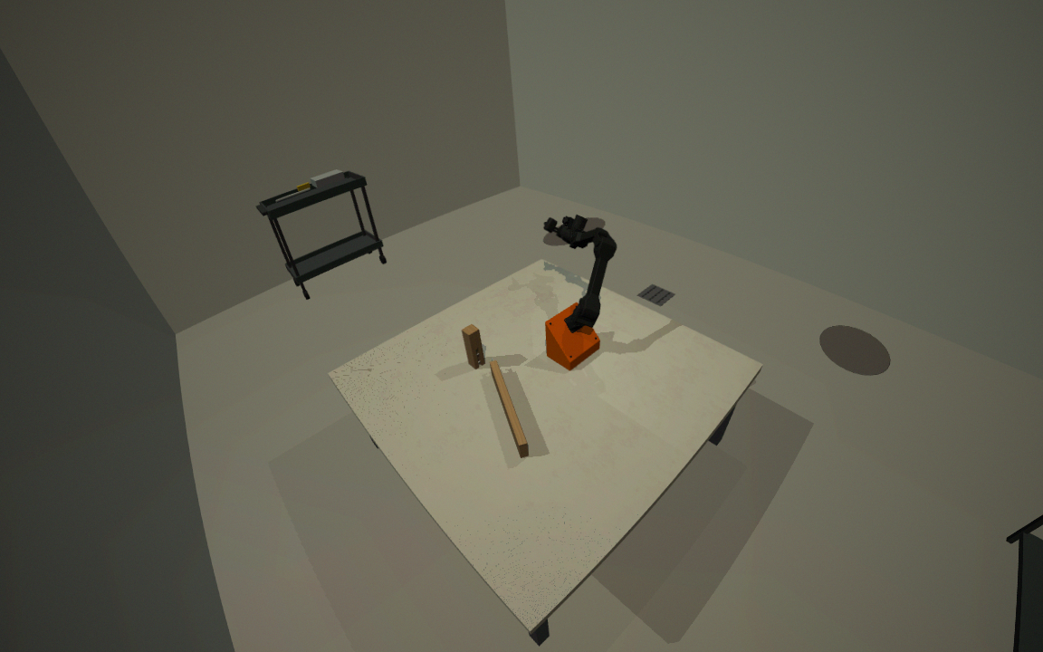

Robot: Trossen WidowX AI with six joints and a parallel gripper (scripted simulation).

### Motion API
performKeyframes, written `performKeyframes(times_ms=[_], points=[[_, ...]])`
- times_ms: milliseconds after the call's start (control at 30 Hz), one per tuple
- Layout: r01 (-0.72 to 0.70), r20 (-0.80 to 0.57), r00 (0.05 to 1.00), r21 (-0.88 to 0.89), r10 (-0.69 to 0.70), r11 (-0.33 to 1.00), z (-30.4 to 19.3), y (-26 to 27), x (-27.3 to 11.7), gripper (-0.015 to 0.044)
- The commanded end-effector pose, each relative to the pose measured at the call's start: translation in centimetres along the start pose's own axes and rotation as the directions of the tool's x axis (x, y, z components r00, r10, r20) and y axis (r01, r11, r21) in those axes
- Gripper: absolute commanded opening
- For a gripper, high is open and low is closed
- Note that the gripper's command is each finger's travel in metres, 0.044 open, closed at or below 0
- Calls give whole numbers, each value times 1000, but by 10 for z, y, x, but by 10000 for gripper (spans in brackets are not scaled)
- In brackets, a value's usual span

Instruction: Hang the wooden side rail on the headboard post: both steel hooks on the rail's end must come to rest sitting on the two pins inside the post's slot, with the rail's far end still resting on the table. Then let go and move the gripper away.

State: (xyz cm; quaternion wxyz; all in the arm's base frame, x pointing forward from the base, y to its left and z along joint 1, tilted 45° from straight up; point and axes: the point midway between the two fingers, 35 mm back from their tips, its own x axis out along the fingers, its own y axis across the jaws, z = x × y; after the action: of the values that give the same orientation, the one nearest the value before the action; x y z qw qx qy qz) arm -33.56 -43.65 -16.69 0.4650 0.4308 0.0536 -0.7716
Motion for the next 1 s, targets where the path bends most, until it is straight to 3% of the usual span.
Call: performKeyframes(times_ms=[0,233,467,700,967], points=[[-119,-80,992,-285,100,951,-22,69,-1,440],[-346,-251,938,-717,239,606,-79,176,-21,440],[-466,-416,850,-880,322,95,-142,256,-57,440],[-412,-581,731,-794,358,-447,-213,317,-109,440],[-115,-748,572,-480,337,-870,-293,356,-181,440]])
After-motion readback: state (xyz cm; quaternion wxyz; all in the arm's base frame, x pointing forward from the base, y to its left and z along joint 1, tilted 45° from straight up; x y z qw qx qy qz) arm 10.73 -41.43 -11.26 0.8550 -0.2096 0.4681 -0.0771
